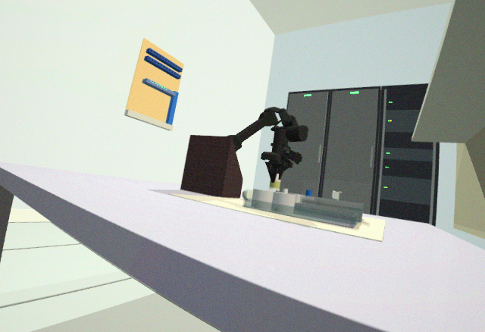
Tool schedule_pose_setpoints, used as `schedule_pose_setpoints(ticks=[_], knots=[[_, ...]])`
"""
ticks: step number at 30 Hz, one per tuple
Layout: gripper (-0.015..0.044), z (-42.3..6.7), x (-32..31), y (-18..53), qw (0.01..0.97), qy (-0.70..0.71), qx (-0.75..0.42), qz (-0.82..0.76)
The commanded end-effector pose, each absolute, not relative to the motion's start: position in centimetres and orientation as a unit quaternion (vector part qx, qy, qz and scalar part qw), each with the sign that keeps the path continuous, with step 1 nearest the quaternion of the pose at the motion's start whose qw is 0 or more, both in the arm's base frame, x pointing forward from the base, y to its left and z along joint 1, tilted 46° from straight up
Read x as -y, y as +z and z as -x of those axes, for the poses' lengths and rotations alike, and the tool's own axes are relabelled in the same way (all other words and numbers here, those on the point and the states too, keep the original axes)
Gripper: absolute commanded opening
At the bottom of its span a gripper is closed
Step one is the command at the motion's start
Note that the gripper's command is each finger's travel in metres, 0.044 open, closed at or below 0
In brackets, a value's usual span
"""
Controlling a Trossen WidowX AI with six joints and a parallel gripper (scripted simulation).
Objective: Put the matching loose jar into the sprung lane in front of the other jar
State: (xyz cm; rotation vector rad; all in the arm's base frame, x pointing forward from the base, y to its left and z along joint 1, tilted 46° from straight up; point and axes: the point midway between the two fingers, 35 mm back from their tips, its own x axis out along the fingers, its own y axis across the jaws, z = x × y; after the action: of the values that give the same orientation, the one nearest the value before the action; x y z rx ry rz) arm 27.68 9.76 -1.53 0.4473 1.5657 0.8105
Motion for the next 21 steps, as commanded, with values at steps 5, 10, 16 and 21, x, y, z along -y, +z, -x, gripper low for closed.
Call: schedule_pose_setpoints(ticks=[5,10,16,21], knots=[[0.0000,-27.1,-11.1,-2.6,0.613,0.351,-0.680,-0.199],[0.0000,-26.9,-11.7,-3.1,0.612,0.352,-0.679,-0.199],[0.0000,-27.1,-11.7,-3.1,0.612,0.352,-0.679,-0.199],[0.0000,-27.3,-11.8,-3.1,0.612,0.352,-0.679,-0.199]])
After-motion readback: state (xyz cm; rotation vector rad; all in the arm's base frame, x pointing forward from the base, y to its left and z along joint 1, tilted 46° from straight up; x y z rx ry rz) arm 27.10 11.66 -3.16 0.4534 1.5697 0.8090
